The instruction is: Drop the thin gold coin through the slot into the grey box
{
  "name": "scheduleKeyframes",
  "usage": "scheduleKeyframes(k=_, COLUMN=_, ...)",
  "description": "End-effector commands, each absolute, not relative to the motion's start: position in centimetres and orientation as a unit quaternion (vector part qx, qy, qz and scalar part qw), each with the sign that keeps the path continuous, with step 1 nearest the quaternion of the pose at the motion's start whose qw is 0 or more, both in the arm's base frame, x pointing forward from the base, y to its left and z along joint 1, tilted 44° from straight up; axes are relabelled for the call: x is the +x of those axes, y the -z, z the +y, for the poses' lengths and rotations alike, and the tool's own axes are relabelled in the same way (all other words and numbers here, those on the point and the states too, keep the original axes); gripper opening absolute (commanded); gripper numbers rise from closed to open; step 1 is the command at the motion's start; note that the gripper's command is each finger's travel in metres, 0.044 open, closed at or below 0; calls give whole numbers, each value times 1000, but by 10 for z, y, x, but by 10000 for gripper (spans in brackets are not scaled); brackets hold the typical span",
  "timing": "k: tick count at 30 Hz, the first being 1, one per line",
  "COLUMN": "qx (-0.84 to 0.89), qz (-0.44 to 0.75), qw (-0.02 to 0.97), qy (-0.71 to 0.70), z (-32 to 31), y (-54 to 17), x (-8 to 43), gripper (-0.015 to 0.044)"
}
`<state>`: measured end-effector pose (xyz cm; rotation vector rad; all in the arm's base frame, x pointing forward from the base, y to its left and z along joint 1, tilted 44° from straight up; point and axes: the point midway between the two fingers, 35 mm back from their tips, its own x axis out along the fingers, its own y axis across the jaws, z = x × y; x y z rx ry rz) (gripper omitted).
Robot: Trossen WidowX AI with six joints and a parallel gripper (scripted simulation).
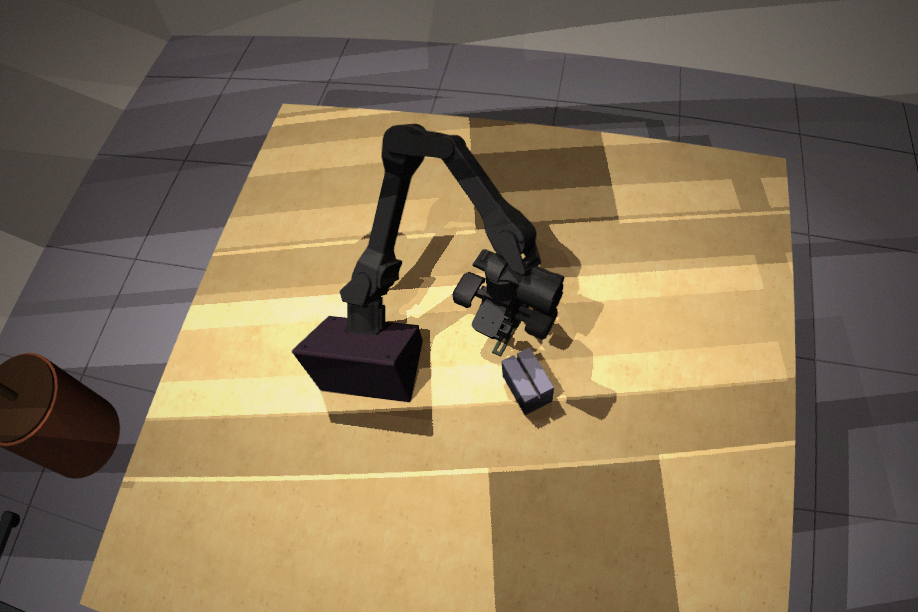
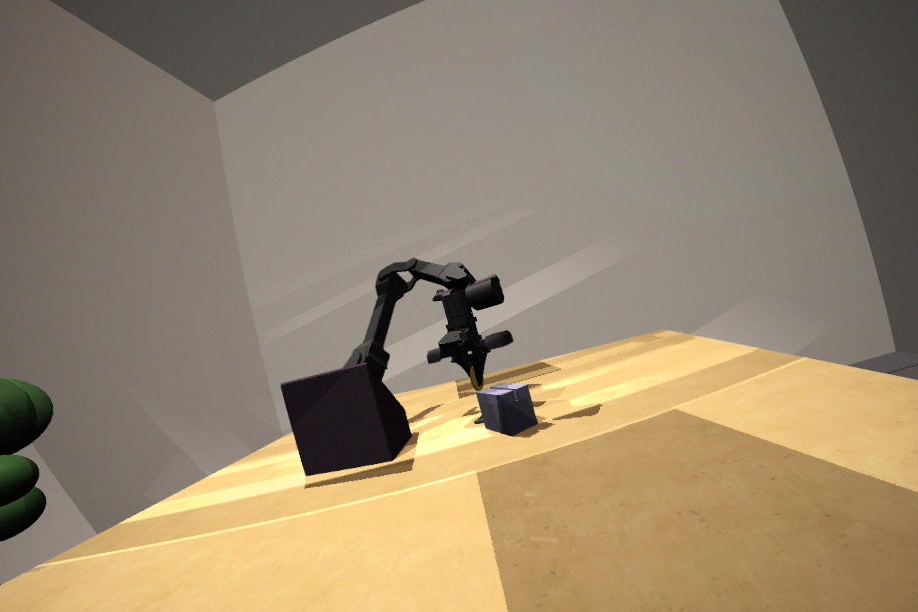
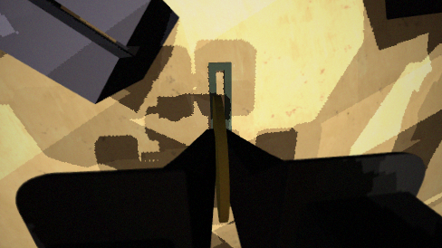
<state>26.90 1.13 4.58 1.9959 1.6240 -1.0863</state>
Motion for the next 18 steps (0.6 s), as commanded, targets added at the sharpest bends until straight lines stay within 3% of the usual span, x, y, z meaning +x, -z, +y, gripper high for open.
scheduleKeyframes(k=1, qx=703, qz=573, qw=176, qy=381, z=4, y=-55, x=268, gripper=0)
scheduleKeyframes(k=12, qx=700, qz=580, qw=172, qy=378, z=-8, y=-73, x=263, gripper=0)
scheduleKeyframes(k=18, qx=681, qz=613, qw=236, qy=323, z=-7, y=-74, x=264, gripper=0)
